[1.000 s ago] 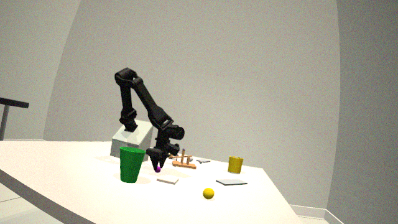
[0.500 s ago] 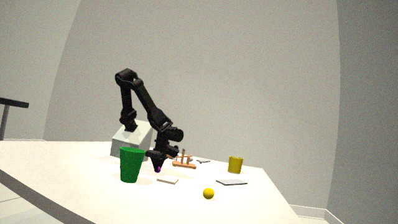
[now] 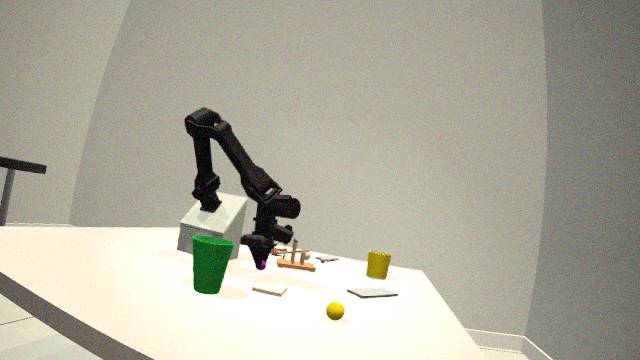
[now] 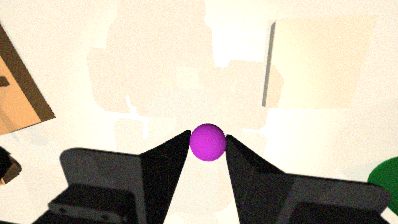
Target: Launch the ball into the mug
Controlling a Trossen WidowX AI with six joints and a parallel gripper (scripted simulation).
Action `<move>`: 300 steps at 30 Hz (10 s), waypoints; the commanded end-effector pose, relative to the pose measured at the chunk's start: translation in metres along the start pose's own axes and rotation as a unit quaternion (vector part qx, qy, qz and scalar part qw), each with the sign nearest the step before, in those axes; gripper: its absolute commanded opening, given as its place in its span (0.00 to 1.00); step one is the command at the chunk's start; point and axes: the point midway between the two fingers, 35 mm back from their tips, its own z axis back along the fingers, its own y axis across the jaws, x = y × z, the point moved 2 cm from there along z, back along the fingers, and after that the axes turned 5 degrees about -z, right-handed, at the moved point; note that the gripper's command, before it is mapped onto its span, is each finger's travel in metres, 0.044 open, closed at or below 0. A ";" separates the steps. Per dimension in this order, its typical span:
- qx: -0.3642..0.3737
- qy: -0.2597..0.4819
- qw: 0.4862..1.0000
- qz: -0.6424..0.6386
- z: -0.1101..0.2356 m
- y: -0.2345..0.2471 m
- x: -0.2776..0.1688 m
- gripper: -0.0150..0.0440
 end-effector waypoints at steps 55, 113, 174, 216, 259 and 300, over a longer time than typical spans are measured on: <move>0.000 0.122 0.985 0.122 0.081 0.153 -0.010 0.25; -0.051 0.190 0.963 0.182 0.034 0.235 -0.061 0.57; 0.063 -0.305 0.942 0.124 0.211 0.362 0.220 1.00; 0.037 -0.285 0.935 0.208 0.200 0.378 0.190 0.25; -0.222 -0.065 0.627 0.744 0.107 0.373 -0.039 0.25; -0.347 0.104 0.295 0.884 0.073 0.294 -0.123 0.25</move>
